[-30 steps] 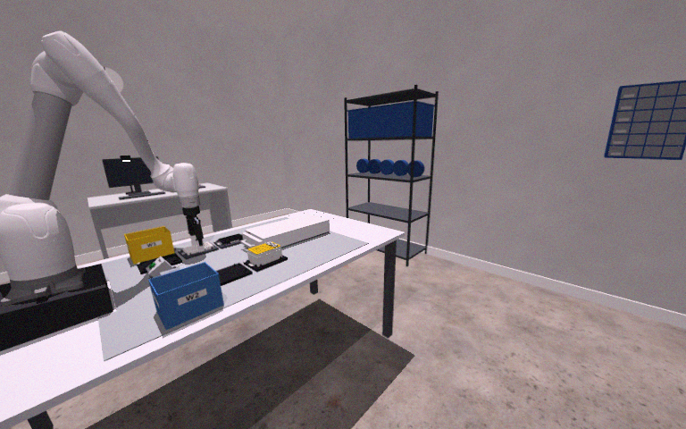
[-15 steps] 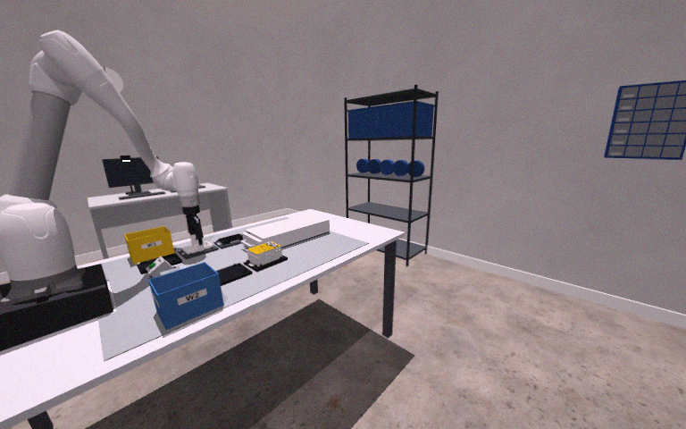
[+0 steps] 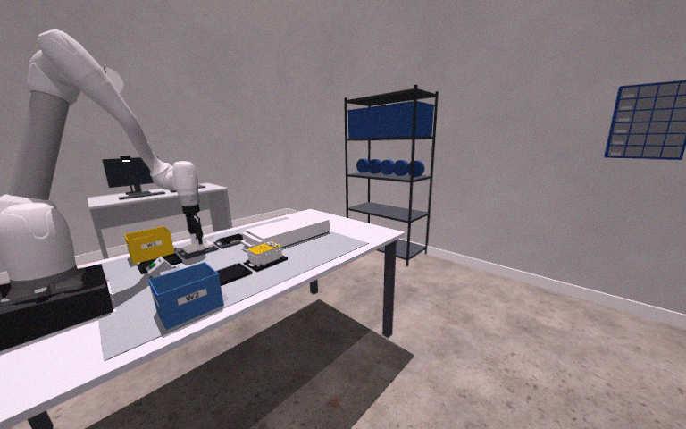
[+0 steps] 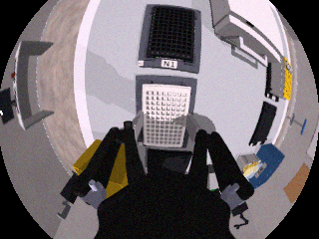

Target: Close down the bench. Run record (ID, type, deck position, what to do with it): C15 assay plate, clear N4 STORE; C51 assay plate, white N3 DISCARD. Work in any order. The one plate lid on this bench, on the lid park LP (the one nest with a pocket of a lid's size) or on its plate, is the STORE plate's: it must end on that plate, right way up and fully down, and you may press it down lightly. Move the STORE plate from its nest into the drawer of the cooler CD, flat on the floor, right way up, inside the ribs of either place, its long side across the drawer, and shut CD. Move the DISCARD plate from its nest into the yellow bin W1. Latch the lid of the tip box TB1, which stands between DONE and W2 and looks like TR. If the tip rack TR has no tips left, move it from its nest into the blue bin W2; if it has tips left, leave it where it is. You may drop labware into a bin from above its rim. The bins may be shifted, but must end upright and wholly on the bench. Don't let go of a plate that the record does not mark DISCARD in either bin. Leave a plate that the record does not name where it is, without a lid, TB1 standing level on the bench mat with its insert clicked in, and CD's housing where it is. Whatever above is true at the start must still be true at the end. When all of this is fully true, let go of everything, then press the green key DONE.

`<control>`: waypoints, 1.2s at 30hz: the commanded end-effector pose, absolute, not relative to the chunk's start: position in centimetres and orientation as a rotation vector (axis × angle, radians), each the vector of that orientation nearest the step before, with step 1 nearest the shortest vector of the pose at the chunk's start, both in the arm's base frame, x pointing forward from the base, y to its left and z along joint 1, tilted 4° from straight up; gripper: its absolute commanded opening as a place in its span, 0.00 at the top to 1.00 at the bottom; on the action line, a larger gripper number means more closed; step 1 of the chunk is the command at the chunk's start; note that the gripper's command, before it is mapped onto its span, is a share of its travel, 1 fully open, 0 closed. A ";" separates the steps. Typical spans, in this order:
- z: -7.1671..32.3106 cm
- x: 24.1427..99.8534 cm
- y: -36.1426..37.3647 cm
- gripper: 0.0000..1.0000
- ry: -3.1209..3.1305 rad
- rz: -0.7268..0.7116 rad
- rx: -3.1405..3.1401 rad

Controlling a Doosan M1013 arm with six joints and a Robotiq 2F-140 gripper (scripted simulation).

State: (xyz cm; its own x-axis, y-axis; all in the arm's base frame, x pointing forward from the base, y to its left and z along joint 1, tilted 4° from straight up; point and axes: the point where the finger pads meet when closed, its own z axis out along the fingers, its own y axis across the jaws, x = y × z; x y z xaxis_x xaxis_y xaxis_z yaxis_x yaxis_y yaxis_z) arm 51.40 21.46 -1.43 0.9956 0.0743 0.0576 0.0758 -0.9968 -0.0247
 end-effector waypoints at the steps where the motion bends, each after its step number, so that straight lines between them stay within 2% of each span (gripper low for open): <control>1: -1.2 51.4 21.5 1.00 -0.117 -0.088 -3.111; 36: 2.9 51.2 21.3 1.00 -0.117 -0.088 -3.111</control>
